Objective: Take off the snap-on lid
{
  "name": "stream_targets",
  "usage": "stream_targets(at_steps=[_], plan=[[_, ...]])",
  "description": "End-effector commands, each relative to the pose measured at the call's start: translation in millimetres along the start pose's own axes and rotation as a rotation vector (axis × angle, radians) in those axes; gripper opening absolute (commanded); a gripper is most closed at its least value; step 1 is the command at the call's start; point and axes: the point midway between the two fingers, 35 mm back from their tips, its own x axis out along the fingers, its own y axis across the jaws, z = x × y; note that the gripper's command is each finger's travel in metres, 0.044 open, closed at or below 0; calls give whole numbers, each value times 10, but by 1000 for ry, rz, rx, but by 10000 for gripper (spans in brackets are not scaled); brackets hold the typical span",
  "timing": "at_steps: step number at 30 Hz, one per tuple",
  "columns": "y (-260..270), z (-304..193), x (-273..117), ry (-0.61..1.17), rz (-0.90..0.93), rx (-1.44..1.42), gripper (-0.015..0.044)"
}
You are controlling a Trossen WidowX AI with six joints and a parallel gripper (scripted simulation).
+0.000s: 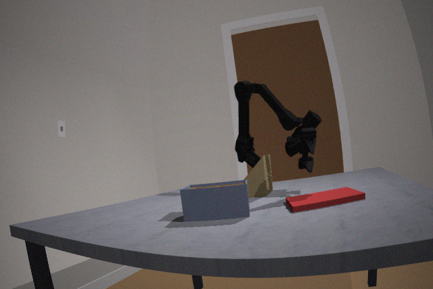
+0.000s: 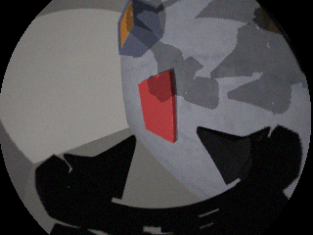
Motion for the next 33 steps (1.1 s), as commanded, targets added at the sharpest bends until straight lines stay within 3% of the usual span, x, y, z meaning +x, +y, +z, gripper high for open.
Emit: stream_targets(at_steps=[1,10,33], plan=[[56,-5,-74,0,4,9,440],[136,-8,-220,1,3,9,440],[102,2,-174,1,3,9,440]])
